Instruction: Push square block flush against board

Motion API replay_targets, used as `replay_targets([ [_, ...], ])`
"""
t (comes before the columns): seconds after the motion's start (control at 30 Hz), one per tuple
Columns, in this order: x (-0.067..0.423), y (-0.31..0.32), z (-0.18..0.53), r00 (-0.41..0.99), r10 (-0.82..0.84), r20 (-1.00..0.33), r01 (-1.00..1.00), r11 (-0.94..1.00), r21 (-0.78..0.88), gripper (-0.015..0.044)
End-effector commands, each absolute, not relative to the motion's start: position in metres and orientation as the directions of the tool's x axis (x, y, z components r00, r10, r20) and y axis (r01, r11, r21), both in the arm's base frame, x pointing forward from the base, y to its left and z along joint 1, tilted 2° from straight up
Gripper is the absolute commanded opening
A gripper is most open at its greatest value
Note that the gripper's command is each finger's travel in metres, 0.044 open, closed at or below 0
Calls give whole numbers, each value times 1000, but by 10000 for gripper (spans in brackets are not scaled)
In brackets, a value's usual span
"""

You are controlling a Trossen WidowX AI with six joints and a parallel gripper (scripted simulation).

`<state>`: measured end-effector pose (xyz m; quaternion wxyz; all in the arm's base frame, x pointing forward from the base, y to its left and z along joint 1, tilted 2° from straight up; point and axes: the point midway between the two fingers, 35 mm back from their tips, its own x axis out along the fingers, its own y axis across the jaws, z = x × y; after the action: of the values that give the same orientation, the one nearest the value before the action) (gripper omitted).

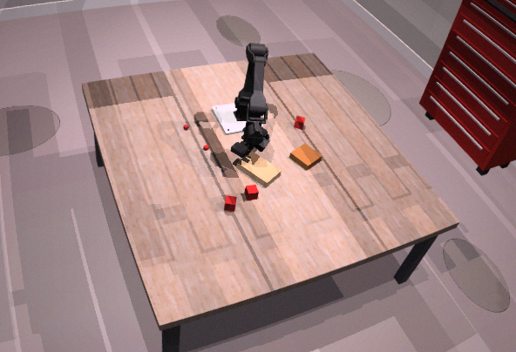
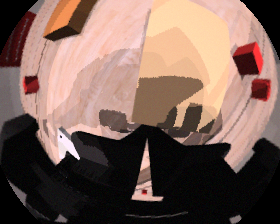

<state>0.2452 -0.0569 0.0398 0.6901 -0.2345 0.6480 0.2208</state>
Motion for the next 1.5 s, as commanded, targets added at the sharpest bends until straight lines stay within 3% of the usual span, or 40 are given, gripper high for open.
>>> replay_targets([
  [0.0, 245, -57, 39, 64, 6, -998, -608, 793, -34, 0],
  [1.03, 206, -87, 35, 60, 3, -998, -608, 793, -34, 0],
  [1.23, 208, -85, 88, 61, 3, -998, -608, 793, -35, 0],
  [1.47, 208, -86, 90, 61, 3, -998, -603, 797, -35, 0],
])
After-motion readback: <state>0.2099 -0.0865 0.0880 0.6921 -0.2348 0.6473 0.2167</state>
